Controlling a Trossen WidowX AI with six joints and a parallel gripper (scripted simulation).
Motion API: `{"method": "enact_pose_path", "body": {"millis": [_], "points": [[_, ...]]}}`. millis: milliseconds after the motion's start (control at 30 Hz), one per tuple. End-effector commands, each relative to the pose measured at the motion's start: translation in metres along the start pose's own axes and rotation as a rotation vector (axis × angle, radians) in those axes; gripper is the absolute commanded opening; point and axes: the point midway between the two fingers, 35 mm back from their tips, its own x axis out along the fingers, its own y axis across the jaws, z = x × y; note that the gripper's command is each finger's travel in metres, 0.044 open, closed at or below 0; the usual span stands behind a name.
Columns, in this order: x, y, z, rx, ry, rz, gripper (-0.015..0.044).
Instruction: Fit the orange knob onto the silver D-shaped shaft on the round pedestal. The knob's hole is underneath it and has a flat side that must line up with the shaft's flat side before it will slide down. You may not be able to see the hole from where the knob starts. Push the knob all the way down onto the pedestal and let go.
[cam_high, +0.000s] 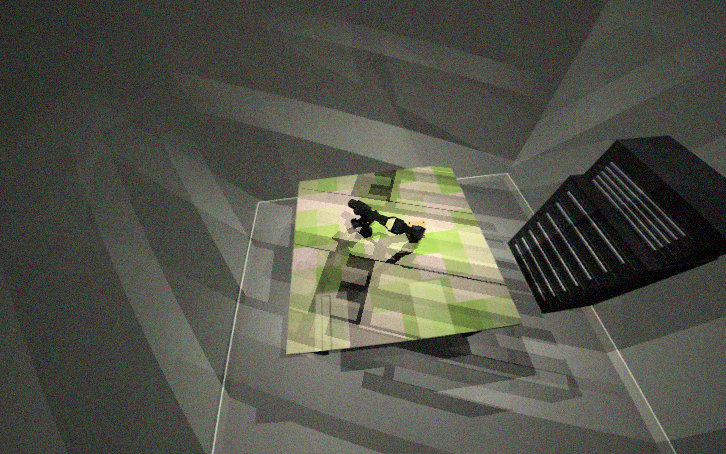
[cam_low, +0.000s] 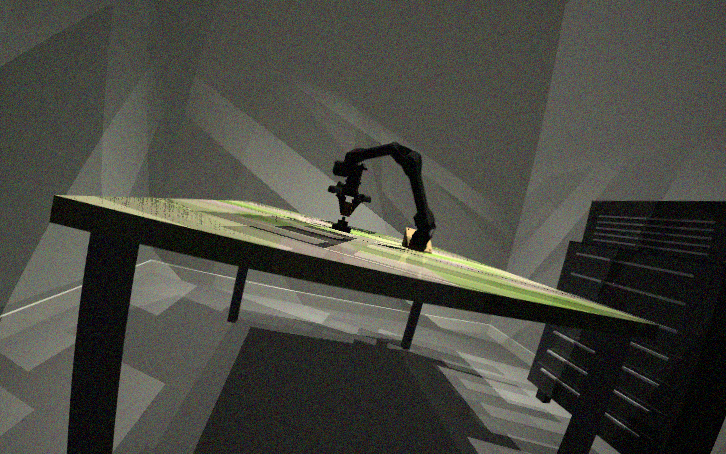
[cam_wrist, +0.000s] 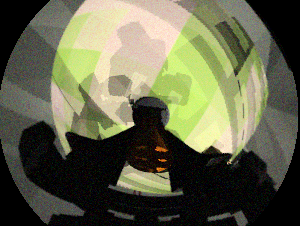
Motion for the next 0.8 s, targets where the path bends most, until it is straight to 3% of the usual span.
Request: {"method": "enact_pose_path", "body": {"millis": [0,767], "points": [[0.0052,0.0002,0.0015,0.010,-0.001,0.011,0.0000],[0.0046,0.0019,0.0013,0.000,-0.002,0.011,0.0000]]}}
